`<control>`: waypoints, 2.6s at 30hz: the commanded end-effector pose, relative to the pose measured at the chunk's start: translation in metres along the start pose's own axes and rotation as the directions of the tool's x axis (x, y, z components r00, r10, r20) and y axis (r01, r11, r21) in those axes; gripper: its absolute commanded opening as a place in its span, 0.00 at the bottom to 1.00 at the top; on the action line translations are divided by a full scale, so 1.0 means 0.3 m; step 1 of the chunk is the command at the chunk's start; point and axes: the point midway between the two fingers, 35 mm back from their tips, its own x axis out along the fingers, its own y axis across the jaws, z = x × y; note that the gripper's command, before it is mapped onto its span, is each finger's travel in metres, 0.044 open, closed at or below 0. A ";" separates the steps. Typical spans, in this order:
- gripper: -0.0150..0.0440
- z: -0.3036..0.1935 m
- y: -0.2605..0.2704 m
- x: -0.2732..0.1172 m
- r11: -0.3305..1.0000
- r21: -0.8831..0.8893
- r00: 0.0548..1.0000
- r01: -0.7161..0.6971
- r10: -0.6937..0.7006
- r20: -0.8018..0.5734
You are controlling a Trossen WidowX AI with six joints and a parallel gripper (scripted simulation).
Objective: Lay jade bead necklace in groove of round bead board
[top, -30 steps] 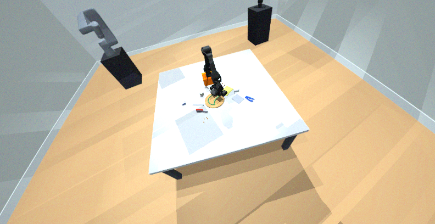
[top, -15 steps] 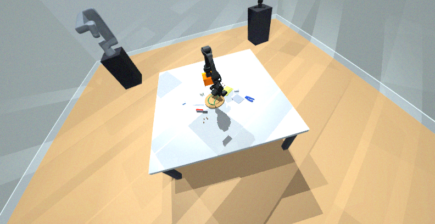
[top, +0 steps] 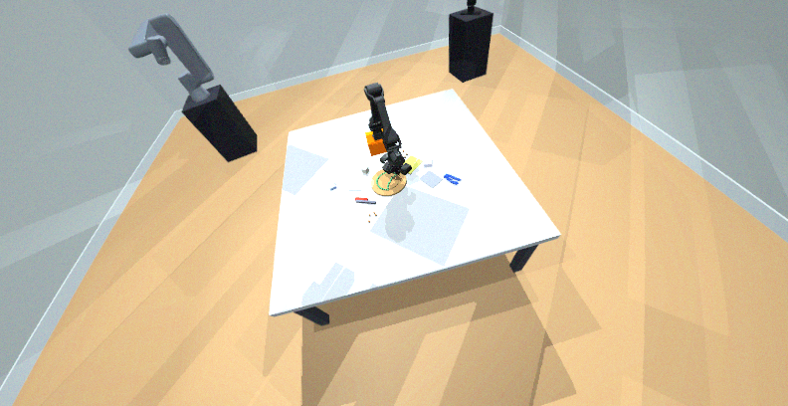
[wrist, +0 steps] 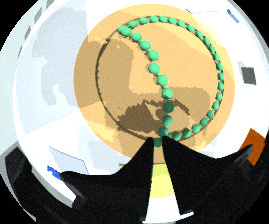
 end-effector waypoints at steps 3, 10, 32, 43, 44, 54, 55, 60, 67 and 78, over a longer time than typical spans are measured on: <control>0.25 -0.003 -0.010 0.014 1.000 0.005 1.000 0.013 -0.013 -0.005; 0.57 0.000 0.000 0.000 1.000 0.000 1.000 0.000 0.000 0.000; 1.00 -0.002 -0.005 -0.012 1.000 0.005 1.000 0.013 -0.013 -0.005; 0.91 0.014 0.001 -0.018 0.999 -0.032 1.000 0.012 -0.013 -0.004; 0.87 0.034 0.008 -0.024 0.997 -0.078 1.000 0.012 -0.012 -0.004; 0.46 0.291 0.048 -0.109 0.801 -0.598 1.000 0.011 -0.012 0.003; 0.46 0.313 0.047 -0.117 0.773 -0.635 1.000 0.011 -0.012 0.003; 0.46 0.330 0.046 -0.123 0.749 -0.663 1.000 0.011 -0.012 0.004; 0.46 0.331 0.046 -0.091 0.749 -0.663 1.000 0.011 -0.012 0.004; 0.46 0.337 0.057 -0.082 0.752 -0.660 1.000 0.006 0.002 0.012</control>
